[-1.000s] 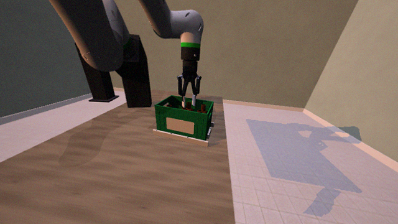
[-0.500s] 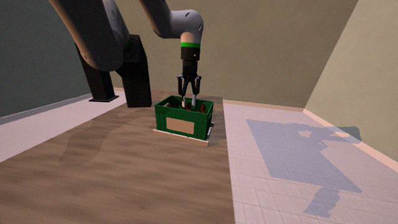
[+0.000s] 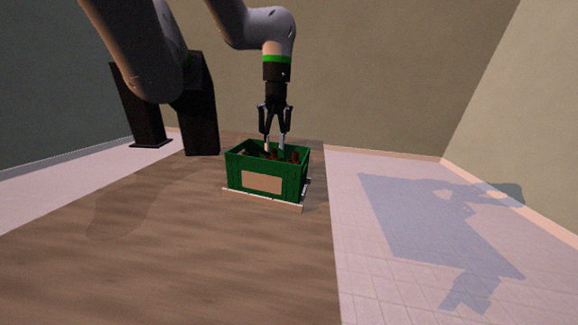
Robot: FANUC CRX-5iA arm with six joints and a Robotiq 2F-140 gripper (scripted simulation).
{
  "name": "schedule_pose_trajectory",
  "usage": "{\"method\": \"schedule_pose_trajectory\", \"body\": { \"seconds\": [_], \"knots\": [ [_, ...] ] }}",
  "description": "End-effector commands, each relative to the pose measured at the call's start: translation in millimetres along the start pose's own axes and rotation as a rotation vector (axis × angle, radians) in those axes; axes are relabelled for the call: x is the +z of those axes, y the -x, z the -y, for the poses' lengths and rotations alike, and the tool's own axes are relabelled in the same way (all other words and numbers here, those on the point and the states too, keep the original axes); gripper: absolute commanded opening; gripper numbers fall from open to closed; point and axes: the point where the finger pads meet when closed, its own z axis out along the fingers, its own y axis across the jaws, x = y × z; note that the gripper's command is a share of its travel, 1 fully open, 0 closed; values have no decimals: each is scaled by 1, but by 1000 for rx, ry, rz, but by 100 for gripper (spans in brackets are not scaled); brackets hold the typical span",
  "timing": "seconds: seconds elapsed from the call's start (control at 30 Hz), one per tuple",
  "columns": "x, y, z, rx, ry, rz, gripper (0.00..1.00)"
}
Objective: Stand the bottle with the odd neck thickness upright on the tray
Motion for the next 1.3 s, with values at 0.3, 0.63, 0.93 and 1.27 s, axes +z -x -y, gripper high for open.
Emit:
{"method": "schedule_pose_trajectory", "body": {
  "seconds": [0.3,0.63,0.93,1.27],
  "knots": [
    [-38,0,0,0,0,0,44],
    [-60,0,0,0,0,0,44],
    [-68,0,0,0,0,0,44],
    [-68,0,0,0,0,0,10]
  ]
}}
